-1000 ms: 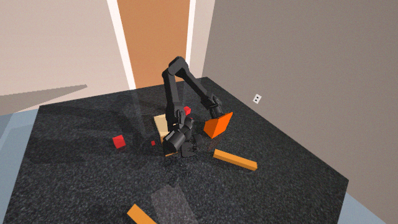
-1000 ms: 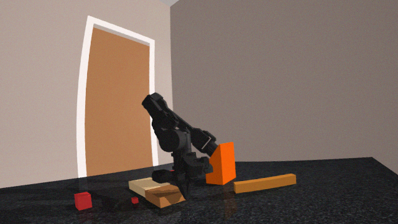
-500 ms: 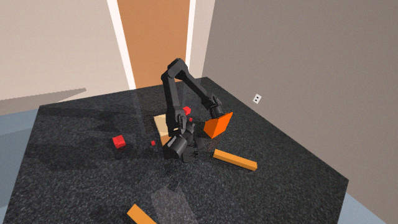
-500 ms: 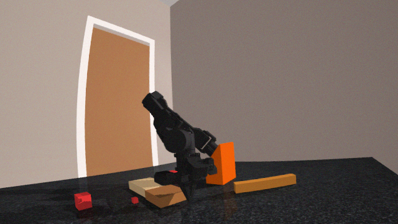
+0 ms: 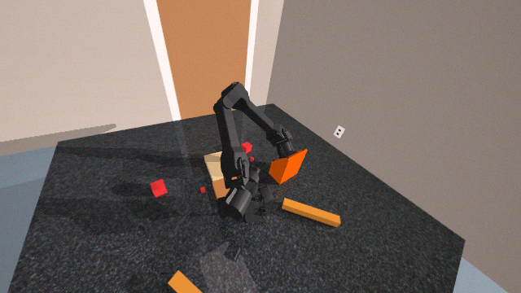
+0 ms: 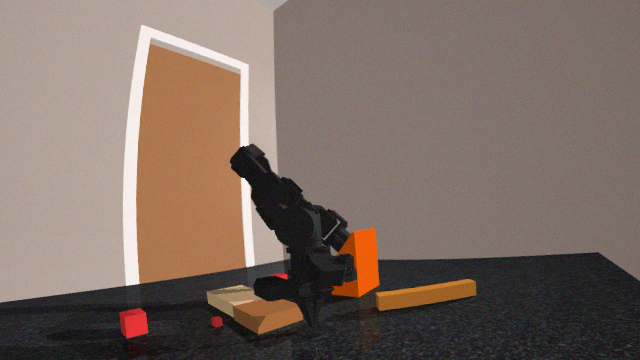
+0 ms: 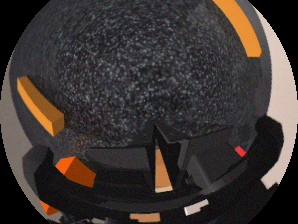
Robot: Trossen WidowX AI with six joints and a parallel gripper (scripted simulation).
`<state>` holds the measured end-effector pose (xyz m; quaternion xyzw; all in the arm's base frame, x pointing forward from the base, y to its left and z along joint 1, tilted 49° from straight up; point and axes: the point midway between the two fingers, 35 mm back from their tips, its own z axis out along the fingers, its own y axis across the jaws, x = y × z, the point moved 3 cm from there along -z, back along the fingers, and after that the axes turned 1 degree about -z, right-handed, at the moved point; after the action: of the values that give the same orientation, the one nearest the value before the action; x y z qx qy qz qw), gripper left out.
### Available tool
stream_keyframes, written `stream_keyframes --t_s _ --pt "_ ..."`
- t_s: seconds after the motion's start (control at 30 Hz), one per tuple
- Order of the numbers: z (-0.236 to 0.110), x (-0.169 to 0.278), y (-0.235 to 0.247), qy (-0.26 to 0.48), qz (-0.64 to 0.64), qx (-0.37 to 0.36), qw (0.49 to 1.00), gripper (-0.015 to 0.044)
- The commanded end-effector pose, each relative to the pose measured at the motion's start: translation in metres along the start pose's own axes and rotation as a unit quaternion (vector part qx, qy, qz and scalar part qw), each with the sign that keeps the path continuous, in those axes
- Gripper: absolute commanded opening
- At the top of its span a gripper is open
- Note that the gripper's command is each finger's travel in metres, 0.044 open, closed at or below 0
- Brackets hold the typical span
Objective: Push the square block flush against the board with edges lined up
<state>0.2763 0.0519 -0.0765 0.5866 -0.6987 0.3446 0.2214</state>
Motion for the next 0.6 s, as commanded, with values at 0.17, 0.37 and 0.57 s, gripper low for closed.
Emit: stream_keyframes --t_s 0.17,0.37,0.57 --pt "-0.053 0.000 -0.001 -0.003 0.004 0.000 1.000 0.0000" --pt "-0.052 0.018 0.005 -0.002 -0.030 0.000 1.000 0.0000" --pt "-0.048 0.028 0.008 -0.002 -0.049 -0.001 0.999 0.0000"
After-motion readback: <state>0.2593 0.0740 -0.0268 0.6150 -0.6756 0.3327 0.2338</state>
